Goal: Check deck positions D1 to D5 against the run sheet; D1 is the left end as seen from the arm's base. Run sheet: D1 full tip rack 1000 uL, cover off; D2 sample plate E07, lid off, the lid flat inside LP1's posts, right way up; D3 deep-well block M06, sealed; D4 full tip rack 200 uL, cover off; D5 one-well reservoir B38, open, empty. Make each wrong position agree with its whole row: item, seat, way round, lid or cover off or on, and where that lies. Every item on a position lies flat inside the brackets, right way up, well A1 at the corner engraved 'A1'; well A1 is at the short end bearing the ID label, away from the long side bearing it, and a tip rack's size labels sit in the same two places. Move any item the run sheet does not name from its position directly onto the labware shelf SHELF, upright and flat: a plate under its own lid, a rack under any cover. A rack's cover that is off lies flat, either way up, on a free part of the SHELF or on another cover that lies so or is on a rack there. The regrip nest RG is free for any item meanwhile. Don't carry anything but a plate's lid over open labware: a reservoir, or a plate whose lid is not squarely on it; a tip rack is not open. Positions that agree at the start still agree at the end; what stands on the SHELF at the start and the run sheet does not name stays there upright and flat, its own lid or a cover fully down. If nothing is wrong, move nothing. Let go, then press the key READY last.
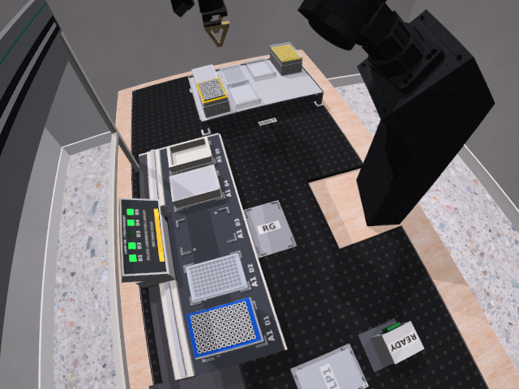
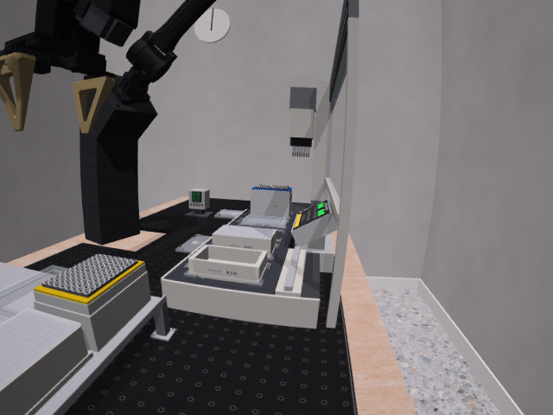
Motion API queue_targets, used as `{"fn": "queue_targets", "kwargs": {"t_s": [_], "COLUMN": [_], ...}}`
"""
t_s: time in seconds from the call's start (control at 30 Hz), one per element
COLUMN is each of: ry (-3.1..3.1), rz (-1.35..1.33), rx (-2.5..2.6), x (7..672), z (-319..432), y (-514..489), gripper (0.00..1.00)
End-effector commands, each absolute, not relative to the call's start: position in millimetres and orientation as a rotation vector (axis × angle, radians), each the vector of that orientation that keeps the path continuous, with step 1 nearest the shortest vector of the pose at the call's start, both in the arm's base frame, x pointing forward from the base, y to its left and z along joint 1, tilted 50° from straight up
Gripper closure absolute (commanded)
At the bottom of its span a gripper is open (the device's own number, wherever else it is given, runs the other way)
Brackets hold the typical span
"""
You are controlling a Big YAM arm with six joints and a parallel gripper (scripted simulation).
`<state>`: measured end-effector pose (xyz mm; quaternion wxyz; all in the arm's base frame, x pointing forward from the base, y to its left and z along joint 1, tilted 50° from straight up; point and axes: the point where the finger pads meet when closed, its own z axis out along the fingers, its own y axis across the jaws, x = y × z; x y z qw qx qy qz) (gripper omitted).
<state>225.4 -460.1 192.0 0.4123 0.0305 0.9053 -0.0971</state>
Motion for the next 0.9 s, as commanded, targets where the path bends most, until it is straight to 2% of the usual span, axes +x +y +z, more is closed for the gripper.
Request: {"fn": "queue_targets", "kwargs": {"t_s": [0.0,0.7,0.87], "ry": [2.263,2.26,2.253], "rz": [-0.337,-0.282,-0.311], "rx": [-0.042,0.043,0.071], "x": [225,236,227], "z": [211,186,193], "y": [-468,-376,-394], "gripper": [0.0,0.0,0.0]}}
